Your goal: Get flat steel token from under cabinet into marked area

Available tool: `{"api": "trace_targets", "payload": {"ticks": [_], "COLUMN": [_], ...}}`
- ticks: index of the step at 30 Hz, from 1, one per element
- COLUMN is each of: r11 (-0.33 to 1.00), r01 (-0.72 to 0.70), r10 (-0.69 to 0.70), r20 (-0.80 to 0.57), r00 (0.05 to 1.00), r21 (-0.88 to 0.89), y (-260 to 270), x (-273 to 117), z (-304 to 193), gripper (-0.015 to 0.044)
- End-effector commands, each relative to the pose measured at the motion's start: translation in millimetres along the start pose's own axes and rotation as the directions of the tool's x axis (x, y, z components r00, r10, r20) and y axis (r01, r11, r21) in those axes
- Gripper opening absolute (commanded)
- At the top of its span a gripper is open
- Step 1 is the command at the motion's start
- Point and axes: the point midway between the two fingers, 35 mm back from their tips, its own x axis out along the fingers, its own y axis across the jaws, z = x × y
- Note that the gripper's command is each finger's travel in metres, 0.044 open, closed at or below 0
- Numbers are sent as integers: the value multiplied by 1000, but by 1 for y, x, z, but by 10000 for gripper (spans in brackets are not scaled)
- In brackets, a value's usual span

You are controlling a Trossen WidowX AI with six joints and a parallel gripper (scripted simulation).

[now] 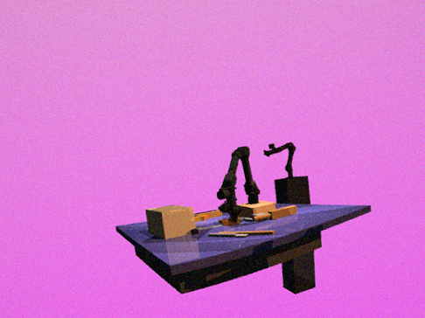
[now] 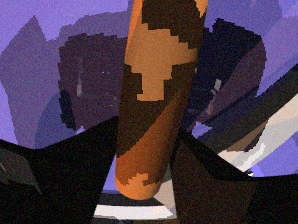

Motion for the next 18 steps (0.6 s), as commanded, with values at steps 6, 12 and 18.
{"api": "trace_targets", "payload": {"ticks": [6,12,18], "r11": [1000,1000,1000], "r01": [-1,-1,-1], "r10": [1,1,1], "r20": [3,4,5], "r00": [1000,1000,1000], "r21": [2,1,-2], "y": [1,1,1], "x": [-2,-2,-1], "z": [-12,-10,-1], "gripper": [0,0,0]}}
